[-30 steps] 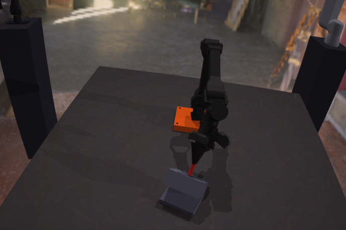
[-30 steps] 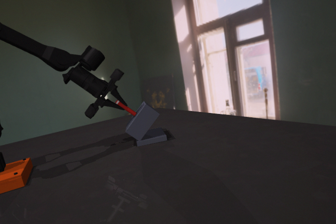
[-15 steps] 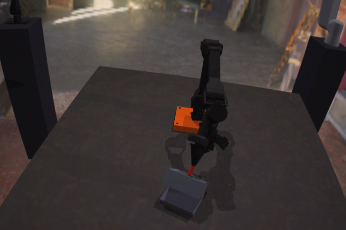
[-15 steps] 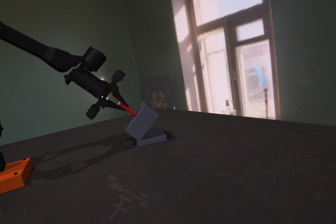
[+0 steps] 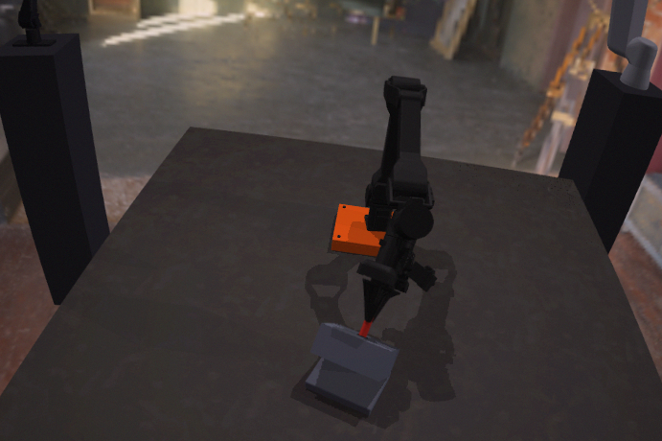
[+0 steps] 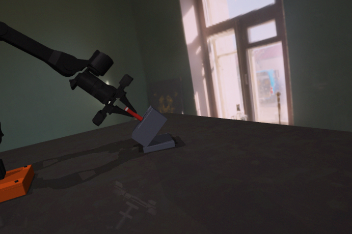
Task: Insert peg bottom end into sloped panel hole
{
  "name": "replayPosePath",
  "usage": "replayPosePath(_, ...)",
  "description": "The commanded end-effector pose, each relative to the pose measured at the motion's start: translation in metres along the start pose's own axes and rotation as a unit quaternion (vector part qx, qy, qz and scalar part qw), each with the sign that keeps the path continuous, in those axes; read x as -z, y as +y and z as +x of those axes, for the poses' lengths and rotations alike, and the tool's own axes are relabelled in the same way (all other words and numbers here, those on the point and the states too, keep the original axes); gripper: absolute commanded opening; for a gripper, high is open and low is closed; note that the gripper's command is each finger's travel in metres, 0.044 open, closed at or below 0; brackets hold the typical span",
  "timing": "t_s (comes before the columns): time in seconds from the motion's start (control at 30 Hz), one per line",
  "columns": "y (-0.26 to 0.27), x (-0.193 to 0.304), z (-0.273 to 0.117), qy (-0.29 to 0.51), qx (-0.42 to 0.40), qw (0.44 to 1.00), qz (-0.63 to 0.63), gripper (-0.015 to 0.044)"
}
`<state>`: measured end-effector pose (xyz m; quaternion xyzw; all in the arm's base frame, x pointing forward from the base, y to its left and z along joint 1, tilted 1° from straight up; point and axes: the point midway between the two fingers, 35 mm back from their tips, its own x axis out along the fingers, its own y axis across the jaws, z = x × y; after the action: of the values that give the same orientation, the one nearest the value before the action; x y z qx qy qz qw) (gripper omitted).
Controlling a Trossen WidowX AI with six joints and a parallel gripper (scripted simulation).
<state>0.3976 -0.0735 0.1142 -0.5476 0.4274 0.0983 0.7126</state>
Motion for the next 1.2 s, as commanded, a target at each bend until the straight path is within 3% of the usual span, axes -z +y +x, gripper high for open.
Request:
replayPosePath(0.0, -0.0008, -0.0007, 0.0039, 0.0, 0.001, 1.0, -0.002, 0.0)
replayPosePath(1.03, 0.0002, 0.0, 0.0119, 0.0, 0.001, 1.0, 0.0, 0.0)
replayPosePath(1.17, 0.0002, 0.0, 0.0119, 0.0, 0.001, 1.0, 0.0, 0.0105)
